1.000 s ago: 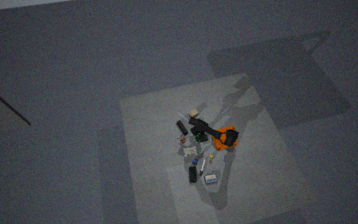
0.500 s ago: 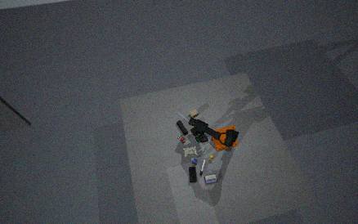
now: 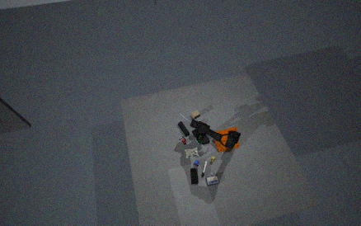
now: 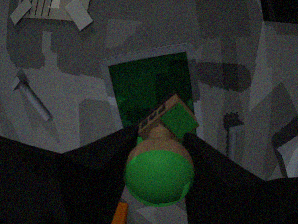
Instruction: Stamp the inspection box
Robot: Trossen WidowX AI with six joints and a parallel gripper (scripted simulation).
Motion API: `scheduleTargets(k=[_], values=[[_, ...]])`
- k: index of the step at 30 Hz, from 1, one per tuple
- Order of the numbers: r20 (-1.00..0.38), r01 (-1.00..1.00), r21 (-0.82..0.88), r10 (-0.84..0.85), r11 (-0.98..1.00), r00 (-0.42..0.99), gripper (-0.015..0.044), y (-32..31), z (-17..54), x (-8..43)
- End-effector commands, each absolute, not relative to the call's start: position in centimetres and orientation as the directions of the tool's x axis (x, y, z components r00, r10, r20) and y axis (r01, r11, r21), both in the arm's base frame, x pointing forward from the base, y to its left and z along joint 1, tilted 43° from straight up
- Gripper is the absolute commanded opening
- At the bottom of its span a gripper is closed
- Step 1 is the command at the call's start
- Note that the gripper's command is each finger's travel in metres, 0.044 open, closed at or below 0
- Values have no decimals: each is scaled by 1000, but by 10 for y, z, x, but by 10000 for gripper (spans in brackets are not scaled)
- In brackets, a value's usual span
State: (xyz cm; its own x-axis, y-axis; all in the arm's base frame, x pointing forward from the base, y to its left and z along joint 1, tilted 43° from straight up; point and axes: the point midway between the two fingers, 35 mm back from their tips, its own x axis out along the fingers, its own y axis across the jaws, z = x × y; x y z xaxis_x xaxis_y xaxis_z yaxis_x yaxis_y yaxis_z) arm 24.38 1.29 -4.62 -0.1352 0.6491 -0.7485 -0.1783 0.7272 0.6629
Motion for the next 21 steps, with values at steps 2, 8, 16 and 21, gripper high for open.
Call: scheduleTargets(k=[2, 8, 16, 21], values=[[-745, -173, 667, 654, 725, -135, 0, 16, -49, 242], [-745, -173, 667, 654, 724, -135, 0, 17, -50, 242], [-745, -178, 667, 654, 723, -135, 0, 18, -51, 242], [-745, -178, 667, 654, 723, -135, 0, 19, -51, 241]])
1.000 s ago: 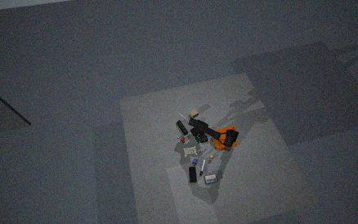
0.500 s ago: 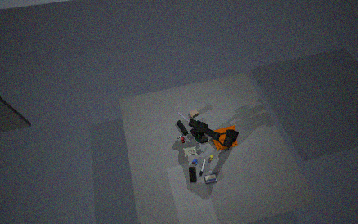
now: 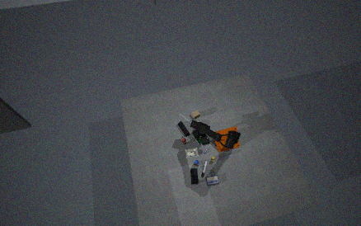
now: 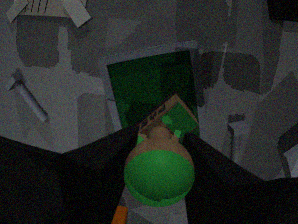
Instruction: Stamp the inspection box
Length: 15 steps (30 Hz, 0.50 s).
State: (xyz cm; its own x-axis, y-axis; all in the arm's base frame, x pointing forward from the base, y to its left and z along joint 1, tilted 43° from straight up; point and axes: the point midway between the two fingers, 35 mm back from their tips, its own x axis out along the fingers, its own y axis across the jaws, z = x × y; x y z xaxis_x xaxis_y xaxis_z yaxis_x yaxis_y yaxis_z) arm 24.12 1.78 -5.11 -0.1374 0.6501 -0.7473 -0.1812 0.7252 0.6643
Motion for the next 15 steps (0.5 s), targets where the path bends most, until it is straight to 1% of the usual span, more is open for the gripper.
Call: scheduleTargets(k=[1, 15], values=[[-745, -178, 667, 654, 723, -135, 0, 19, -52, 241], [-745, -178, 667, 654, 723, -135, 0, 20, -53, 241]])
